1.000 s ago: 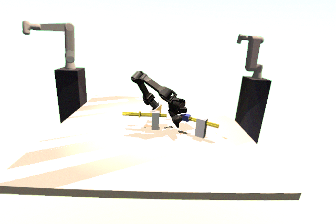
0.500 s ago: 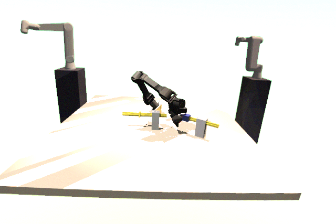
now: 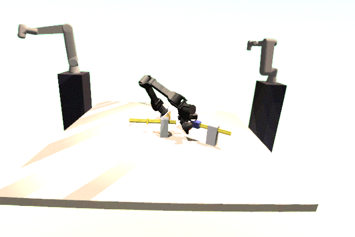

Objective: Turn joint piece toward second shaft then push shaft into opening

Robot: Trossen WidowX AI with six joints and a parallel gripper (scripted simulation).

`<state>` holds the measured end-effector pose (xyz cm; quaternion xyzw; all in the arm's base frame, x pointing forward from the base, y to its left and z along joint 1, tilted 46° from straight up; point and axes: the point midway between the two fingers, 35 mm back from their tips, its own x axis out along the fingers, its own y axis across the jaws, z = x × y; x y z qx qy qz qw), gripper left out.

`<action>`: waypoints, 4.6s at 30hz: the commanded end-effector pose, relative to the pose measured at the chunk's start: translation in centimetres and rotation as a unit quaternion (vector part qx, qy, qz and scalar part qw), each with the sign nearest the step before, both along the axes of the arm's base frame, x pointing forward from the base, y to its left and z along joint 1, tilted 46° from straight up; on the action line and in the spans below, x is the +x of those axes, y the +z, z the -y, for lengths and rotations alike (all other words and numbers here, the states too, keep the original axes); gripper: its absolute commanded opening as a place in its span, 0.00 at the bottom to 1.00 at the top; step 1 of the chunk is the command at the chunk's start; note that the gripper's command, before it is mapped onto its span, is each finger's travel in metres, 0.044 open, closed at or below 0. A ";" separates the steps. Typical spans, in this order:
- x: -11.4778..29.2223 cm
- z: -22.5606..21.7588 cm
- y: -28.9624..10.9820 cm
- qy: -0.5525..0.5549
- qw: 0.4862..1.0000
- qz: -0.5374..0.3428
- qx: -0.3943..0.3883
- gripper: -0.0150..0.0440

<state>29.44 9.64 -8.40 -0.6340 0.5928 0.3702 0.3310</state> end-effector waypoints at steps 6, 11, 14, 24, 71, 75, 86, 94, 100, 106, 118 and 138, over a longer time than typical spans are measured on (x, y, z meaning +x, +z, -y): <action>0.0 0.1 -0.1 0.002 1.000 -0.001 -0.003 0.56; 0.0 0.1 -0.1 0.002 1.000 -0.001 -0.003 0.56; 0.0 0.1 -0.1 0.002 1.000 -0.001 -0.003 0.56; 0.0 0.1 -0.1 0.002 1.000 -0.001 -0.003 0.56; 0.0 0.1 -0.1 0.002 1.000 -0.001 -0.003 0.56; 0.0 0.0 0.0 0.000 1.000 0.000 0.000 0.50; 0.0 0.0 0.0 0.000 1.000 0.000 0.000 0.25; 0.0 0.0 0.3 -0.003 1.000 0.005 -0.027 0.25; -0.1 -0.1 0.8 -0.008 0.997 0.015 -0.075 0.25; -0.2 -0.2 1.2 -0.012 0.993 0.023 -0.118 0.25; -0.3 -0.6 2.4 -0.021 0.978 0.035 -0.203 0.25; -0.4 -1.0 3.3 -0.020 0.972 0.041 -0.230 0.25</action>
